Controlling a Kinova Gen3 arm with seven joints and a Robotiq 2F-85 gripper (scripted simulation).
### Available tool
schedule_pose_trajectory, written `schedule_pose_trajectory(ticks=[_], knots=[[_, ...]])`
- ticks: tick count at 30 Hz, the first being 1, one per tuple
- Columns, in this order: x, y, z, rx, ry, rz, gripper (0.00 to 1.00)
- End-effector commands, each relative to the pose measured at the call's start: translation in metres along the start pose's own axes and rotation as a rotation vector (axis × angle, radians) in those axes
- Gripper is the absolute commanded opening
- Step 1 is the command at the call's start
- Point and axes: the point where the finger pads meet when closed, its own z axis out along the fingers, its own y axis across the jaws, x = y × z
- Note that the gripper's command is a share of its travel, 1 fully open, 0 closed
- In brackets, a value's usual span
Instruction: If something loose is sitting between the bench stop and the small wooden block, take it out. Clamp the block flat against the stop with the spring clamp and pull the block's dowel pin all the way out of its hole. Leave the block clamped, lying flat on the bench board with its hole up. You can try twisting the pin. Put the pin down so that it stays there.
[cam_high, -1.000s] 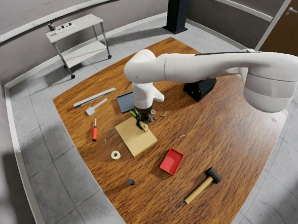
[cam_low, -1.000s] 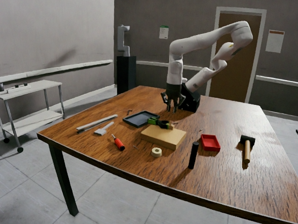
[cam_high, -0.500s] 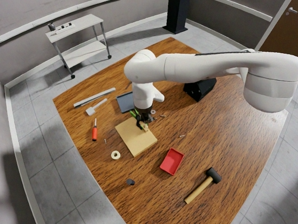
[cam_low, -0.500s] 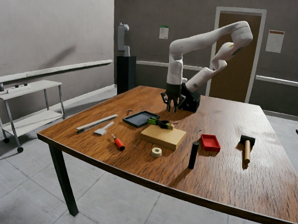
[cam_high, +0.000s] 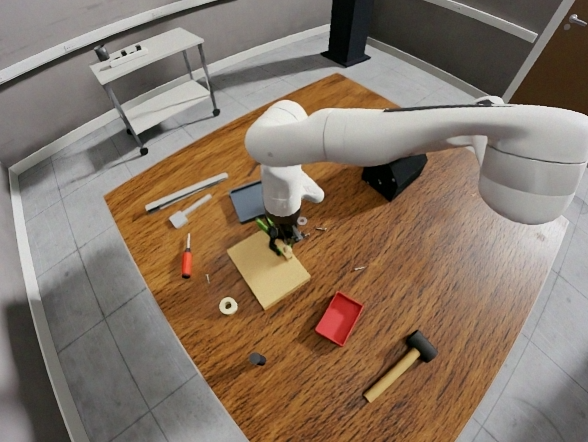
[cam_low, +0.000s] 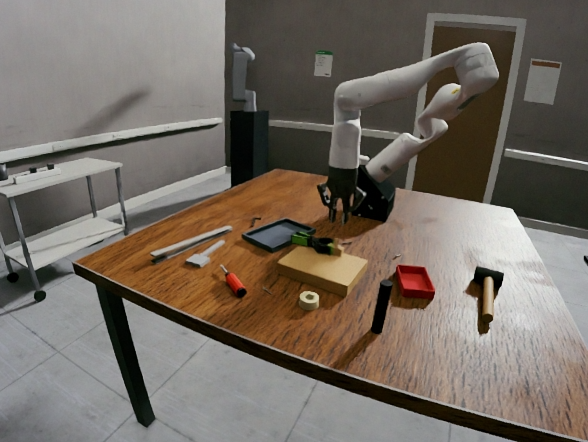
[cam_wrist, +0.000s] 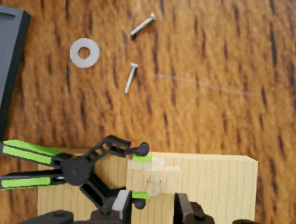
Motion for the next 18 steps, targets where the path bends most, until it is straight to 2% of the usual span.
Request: schedule_pose_trajectory(ticks=[1, 18], knots=[[-0.001, 0.0, 0.002, 0.001, -0.002, 0.0, 0.34], [-0.001, 0.0, 0.018, 0.001, -0.002, 0.0, 0.34]])
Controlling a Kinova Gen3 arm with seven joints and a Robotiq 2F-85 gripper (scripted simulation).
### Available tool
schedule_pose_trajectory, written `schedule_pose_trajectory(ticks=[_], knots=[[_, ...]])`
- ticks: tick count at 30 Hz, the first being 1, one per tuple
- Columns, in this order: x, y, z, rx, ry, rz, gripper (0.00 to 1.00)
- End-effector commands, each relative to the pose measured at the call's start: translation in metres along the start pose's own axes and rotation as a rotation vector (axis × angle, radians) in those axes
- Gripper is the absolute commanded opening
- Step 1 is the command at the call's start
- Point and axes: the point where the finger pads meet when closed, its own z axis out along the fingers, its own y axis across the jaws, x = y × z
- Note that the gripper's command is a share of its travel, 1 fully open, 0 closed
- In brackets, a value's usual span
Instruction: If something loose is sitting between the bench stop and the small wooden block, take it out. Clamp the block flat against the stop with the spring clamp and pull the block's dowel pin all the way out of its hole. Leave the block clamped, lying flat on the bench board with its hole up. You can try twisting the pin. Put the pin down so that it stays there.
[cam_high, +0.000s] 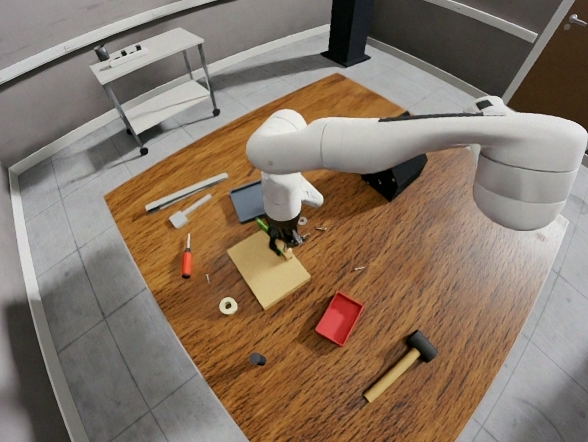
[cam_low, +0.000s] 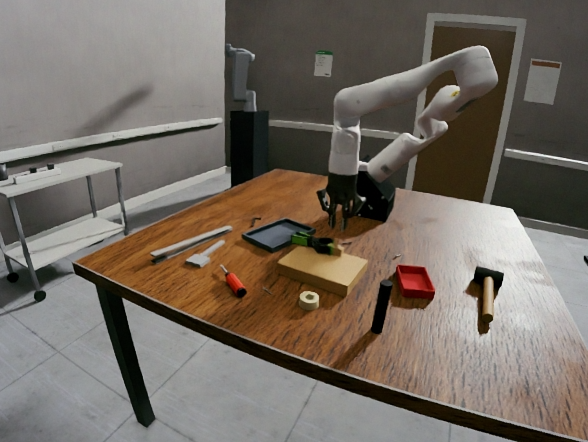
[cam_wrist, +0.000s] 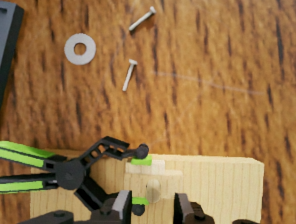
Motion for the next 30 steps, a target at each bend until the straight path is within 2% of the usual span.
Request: schedule_pose_trajectory(ticks=[1, 17, 30], knots=[[-0.001, 0.0, 0.003, 0.001, -0.002, 0.0, 0.34], [-0.001, 0.0, 0.014, 0.001, -0.002, 0.0, 0.34], [-0.001, 0.0, 0.016, 0.001, -0.002, 0.0, 0.34]])
